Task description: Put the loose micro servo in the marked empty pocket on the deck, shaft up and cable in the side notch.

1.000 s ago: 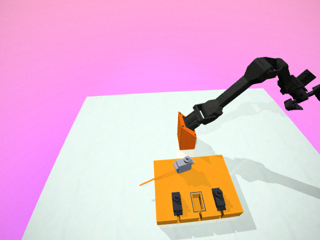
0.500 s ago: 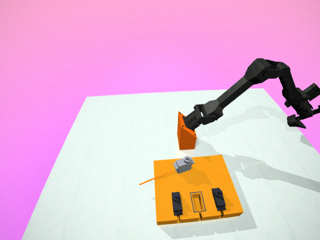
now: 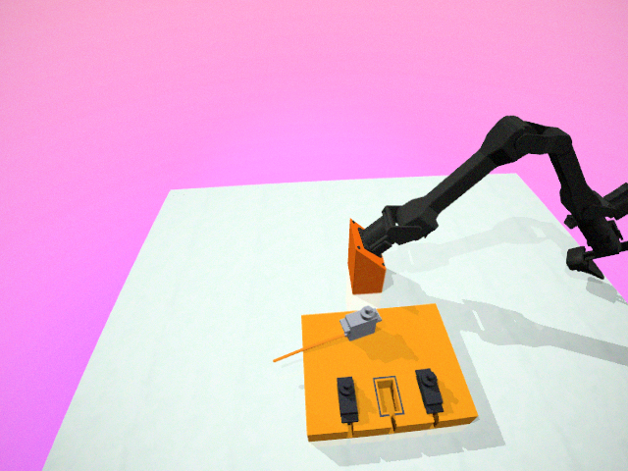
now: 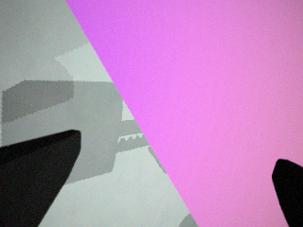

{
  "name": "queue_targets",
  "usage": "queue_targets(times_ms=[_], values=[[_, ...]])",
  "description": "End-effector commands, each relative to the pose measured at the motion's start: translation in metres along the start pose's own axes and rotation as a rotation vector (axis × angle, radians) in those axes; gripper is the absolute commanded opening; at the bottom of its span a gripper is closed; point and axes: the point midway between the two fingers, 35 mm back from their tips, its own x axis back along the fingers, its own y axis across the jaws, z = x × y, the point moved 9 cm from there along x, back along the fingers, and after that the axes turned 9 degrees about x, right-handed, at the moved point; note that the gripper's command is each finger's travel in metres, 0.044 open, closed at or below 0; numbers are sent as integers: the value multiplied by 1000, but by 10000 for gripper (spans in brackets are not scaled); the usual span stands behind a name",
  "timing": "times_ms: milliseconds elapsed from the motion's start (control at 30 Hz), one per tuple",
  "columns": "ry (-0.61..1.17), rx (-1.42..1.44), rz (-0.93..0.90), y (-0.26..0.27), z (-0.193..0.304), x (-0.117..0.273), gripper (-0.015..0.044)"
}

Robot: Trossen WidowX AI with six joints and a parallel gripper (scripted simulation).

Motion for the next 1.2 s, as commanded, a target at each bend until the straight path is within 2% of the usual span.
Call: queue_targets(times_ms=[0, 367, 700, 1167], values=[[35, -13, -16, 3, 15, -5, 440], [180, -84, -56, 5, 73, -16, 440], [261, -114, -72, 7, 104, -16, 440], [462, -213, -165, 23, 182, -12, 440]])
